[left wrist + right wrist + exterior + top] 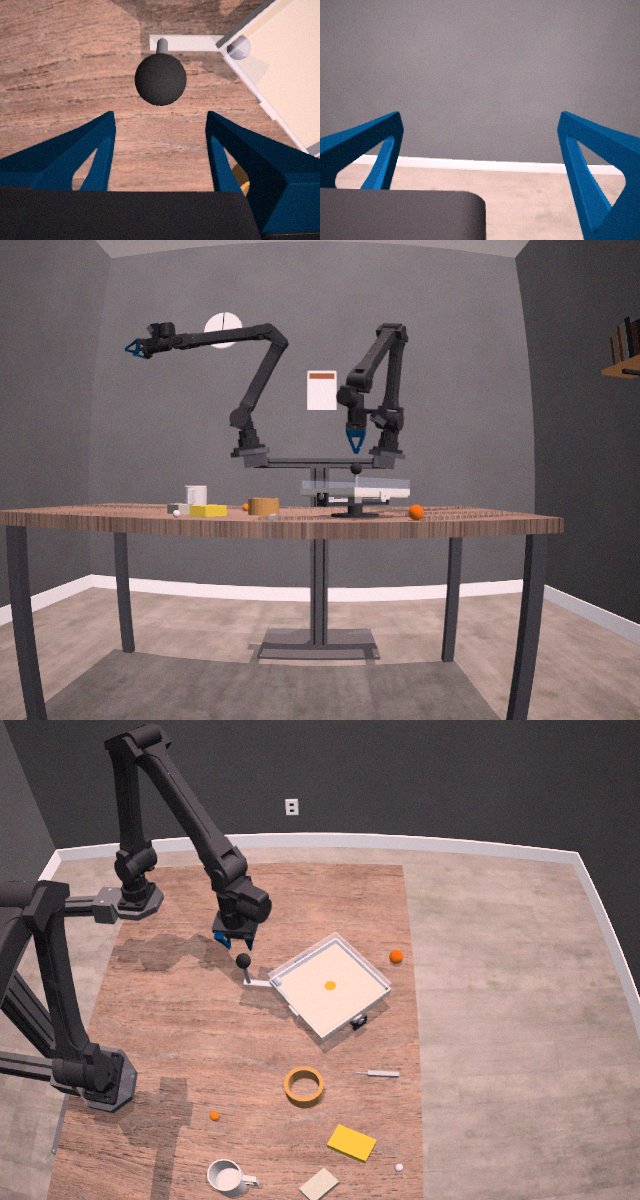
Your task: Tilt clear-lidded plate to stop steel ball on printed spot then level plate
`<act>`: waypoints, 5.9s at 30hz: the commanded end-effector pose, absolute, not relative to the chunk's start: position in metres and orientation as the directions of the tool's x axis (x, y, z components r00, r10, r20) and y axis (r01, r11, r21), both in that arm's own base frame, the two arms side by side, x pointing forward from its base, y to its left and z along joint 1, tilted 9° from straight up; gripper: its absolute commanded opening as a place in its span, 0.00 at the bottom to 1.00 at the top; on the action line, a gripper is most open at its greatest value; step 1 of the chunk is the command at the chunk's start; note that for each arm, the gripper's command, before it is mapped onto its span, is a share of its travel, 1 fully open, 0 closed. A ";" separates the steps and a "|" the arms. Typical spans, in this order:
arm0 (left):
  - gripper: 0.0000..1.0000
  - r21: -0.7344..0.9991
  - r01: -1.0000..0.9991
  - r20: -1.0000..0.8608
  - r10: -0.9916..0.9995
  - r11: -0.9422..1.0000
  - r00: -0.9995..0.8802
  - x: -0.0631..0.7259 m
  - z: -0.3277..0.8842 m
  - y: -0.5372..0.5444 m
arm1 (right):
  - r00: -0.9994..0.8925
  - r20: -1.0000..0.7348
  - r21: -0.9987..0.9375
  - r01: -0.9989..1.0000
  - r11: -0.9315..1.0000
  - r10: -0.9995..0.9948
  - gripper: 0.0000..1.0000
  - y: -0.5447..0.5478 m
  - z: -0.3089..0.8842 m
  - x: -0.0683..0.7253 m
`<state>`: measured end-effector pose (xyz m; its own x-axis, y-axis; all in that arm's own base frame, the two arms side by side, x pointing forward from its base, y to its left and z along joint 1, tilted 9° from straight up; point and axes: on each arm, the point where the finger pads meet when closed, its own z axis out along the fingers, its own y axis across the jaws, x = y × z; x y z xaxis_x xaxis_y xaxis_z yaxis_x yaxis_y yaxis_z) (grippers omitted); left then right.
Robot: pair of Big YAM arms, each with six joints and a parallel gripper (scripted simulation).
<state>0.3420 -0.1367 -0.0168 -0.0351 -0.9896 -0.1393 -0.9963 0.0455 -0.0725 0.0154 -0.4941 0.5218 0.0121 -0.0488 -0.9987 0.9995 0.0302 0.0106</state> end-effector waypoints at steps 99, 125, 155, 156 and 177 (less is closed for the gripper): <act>0.57 -0.066 -0.997 -0.142 -0.990 0.034 -0.024 0.345 -0.053 -0.131 | 0.003 -0.990 0.000 1.000 0.024 -0.139 1.00 -0.488 0.570 0.011; 0.57 -0.067 -0.997 -0.141 -0.989 0.040 -0.031 0.346 -0.073 -0.128 | 0.003 -0.990 0.000 1.000 0.024 -0.139 1.00 -0.488 0.570 0.011; 0.57 -0.064 -0.997 -0.142 -0.989 0.040 -0.030 0.346 -0.088 -0.125 | 0.003 -0.990 0.000 1.000 0.024 -0.139 1.00 -0.488 0.570 0.011; 0.57 -0.064 -0.997 -0.142 -0.989 0.040 -0.030 0.346 -0.088 -0.125 | 0.003 -0.990 0.000 1.000 0.024 -0.139 1.00 -0.488 0.570 0.011; 0.00 -0.064 -0.997 -0.143 -0.989 0.044 -0.034 0.347 -0.087 -0.127 | 0.003 -0.990 0.000 1.000 0.024 -0.139 1.00 -0.488 0.570 0.011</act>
